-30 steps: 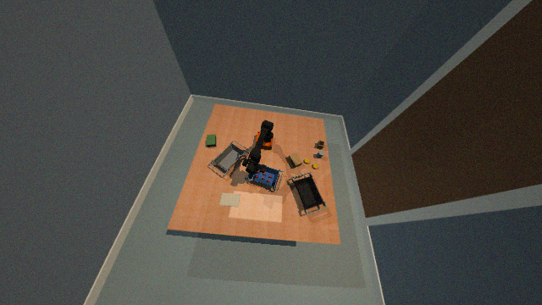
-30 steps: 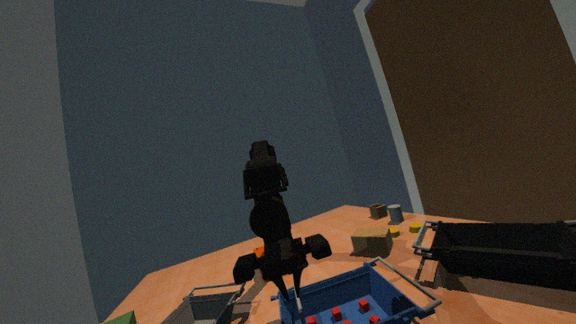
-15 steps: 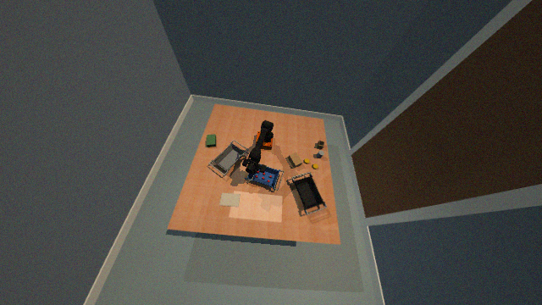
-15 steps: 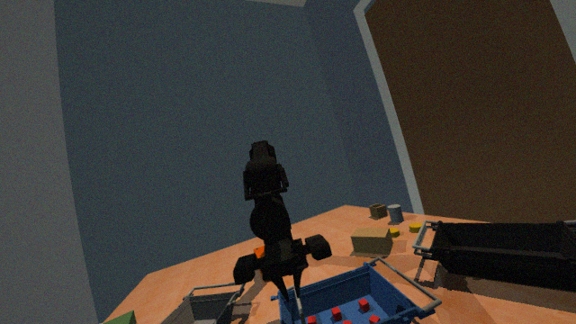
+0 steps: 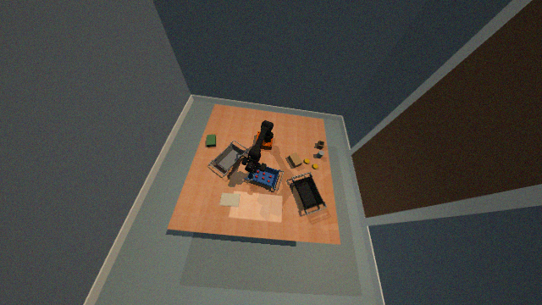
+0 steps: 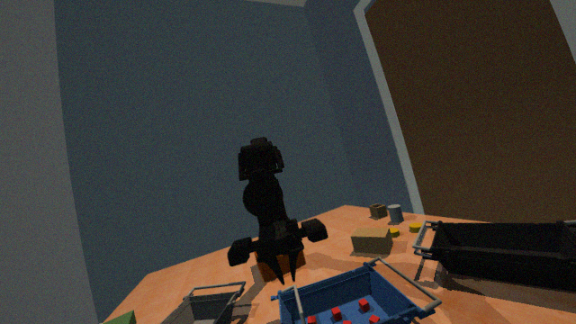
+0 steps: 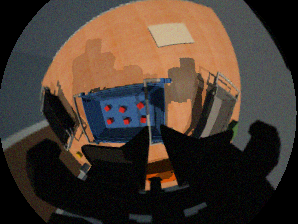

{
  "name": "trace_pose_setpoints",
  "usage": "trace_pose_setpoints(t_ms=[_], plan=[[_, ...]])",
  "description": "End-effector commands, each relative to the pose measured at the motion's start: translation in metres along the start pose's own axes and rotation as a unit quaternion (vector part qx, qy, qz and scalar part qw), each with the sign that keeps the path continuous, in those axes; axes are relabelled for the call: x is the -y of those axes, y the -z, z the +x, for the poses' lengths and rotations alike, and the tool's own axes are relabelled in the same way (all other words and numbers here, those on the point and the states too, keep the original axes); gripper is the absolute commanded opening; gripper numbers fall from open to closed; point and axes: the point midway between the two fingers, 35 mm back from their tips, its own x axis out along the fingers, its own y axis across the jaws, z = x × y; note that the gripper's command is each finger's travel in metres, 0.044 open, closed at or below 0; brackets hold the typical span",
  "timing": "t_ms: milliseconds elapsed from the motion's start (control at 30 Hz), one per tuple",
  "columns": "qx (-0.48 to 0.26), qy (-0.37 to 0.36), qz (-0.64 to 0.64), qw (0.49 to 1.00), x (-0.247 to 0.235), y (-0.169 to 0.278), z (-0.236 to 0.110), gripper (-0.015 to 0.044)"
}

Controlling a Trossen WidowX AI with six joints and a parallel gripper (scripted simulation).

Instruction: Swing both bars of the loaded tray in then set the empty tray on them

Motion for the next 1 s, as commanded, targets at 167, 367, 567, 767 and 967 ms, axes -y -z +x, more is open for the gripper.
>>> trace_pose_setpoints(t_ms=[167, 367, 567, 767, 967], plan=[[0.03, 0.0, 0.0, 1.0, -0.001, 0.008, -0.101, 0.0082], [0.01, -0.009, -0.005, 1.0, -0.047, -0.007, -0.055, 0.0082], [0.005, -0.01, -0.005, 1.0, -0.14, -0.014, -0.014, 0.0082], [0.001, -0.009, -0.004, 1.0, -0.236, 0.008, 0.03, 0.0082], [0.0, -0.009, -0.004, 1.0, -0.246, 0.012, 0.035, 0.0082]])
